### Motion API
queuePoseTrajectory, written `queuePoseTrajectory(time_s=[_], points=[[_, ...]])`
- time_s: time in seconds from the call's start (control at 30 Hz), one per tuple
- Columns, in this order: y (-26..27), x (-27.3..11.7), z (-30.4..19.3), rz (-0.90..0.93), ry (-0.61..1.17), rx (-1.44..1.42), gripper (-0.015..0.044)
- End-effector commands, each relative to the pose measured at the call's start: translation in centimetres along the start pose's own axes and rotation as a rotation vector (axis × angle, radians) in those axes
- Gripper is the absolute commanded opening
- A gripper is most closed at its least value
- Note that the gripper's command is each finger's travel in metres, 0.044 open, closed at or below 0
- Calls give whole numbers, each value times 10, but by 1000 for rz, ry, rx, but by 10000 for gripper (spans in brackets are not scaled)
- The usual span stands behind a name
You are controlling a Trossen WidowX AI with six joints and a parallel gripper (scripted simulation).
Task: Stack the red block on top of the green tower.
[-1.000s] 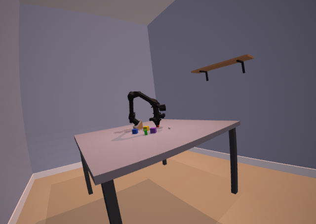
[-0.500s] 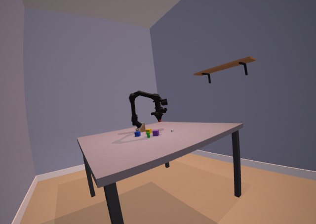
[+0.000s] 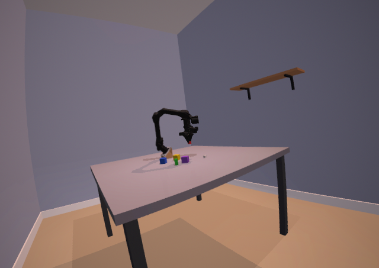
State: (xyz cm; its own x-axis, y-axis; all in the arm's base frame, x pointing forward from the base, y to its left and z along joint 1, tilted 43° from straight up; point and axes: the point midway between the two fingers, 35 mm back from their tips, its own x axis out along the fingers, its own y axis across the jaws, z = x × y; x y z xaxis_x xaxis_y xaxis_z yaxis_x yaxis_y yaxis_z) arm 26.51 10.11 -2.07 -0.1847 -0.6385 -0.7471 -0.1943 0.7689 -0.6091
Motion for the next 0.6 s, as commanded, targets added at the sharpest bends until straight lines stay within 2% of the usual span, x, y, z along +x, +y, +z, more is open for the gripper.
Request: queuePoseTrajectory(time_s=[0.0, 0.57], points=[[-19, -4, 14, 13, -8, 6, 0], [-124, -8, 55, 35, -23, 51, 0]])
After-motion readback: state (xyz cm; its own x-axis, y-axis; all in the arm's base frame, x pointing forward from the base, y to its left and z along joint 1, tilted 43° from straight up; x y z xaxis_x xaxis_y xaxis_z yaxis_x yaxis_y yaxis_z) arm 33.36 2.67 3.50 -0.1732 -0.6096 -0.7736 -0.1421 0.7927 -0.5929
